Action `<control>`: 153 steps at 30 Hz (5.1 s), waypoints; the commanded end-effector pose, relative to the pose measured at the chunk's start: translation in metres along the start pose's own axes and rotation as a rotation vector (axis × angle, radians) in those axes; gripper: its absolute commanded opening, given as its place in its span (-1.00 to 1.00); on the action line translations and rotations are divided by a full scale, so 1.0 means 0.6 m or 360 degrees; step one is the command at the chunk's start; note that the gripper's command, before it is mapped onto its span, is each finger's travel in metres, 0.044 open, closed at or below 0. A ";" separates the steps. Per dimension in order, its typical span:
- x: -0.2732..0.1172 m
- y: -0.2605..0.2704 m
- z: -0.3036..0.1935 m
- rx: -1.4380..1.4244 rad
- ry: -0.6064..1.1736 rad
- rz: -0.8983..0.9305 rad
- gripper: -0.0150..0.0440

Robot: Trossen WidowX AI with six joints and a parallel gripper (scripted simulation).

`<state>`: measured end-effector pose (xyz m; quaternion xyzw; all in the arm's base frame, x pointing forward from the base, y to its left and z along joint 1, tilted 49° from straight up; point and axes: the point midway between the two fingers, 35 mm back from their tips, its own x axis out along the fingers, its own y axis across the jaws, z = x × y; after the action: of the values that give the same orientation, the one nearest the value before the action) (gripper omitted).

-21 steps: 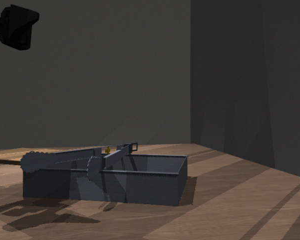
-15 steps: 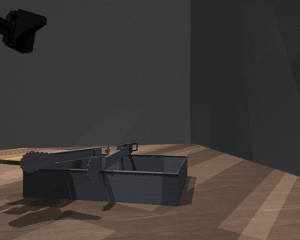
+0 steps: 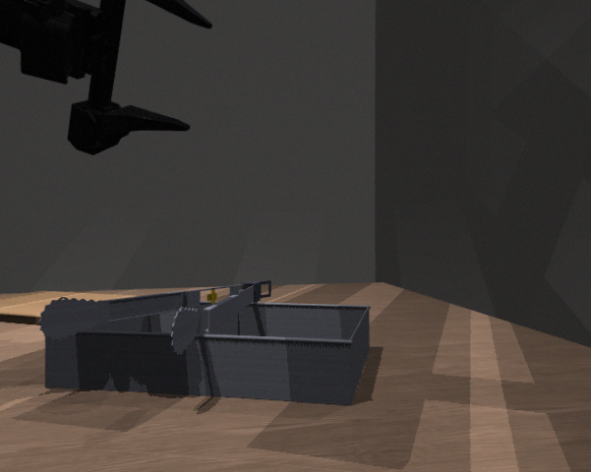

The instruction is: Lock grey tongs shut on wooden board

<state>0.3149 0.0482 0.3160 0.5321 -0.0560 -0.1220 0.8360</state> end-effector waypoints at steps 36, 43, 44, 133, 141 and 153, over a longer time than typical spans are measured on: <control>0.102 -0.284 -0.146 -0.4067 0.2662 -0.1058 1.00; 0.102 -0.284 -0.146 -0.4067 0.2662 -0.1058 1.00; 0.102 -0.284 -0.146 -0.4067 0.2662 -0.1058 1.00; 0.171 -0.417 -0.086 -0.4067 0.2643 -0.1060 0.51; 0.171 -0.417 -0.086 -0.4067 0.2643 -0.1060 0.33; 0.171 -0.417 -0.086 -0.4067 0.2643 -0.1060 0.06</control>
<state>0.3890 -0.0335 0.0636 -0.6020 0.6575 0.0598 0.4492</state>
